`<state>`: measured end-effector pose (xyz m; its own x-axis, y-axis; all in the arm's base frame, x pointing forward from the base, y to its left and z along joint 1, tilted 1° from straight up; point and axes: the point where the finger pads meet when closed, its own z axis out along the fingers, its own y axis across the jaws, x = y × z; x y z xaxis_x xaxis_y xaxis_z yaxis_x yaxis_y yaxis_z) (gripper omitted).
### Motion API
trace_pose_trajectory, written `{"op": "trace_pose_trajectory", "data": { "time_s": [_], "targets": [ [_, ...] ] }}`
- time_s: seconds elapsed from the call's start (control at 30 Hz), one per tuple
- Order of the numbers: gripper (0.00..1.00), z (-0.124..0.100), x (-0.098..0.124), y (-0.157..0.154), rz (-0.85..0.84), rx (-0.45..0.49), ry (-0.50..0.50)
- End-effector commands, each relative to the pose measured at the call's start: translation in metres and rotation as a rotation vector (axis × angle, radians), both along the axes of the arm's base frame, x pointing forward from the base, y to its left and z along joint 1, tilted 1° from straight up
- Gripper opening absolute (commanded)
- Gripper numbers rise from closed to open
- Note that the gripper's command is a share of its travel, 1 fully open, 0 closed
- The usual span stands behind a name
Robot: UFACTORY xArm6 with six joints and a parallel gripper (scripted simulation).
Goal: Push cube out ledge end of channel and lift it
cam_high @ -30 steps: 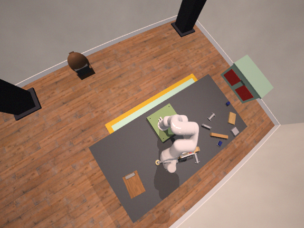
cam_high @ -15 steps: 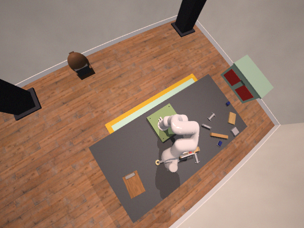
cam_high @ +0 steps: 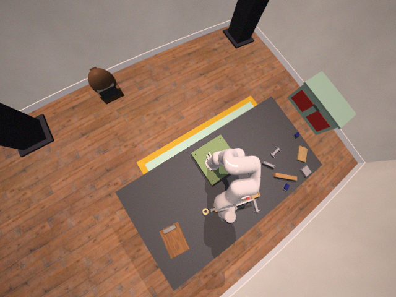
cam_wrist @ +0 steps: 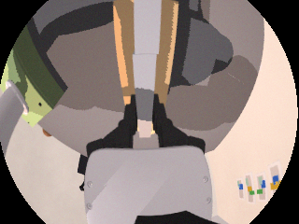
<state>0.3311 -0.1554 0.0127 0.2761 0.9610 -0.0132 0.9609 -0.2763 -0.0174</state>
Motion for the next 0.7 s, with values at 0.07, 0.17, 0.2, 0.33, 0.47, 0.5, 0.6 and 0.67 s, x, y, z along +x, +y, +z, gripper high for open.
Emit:
{"op": "trace_pose_trajectory", "data": {
  "time_s": [0.07,0.17,0.2,0.33,0.47,0.5,0.6,0.67],
  "targets": [
    [0.0,0.001,0.008,0.02,0.0,-0.003,-0.003],
    [0.0,0.001,0.01,0.028,0.0,-0.003,-0.003],
    [0.0,0.001,0.011,0.031,0.0,-0.003,-0.003],
    [0.0,0.0,0.014,0.043,0.0,-0.003,-0.003],
    [0.0,0.0,0.016,0.048,0.0,-0.003,-0.003],
    [0.0,0.0,0.017,0.051,0.0,-0.003,-0.003],
    [0.0,0.0,0.019,0.059,0.0,-0.003,-0.003],
    [0.0,0.0,0.021,0.064,0.0,-0.003,-0.003]
  ]
}}
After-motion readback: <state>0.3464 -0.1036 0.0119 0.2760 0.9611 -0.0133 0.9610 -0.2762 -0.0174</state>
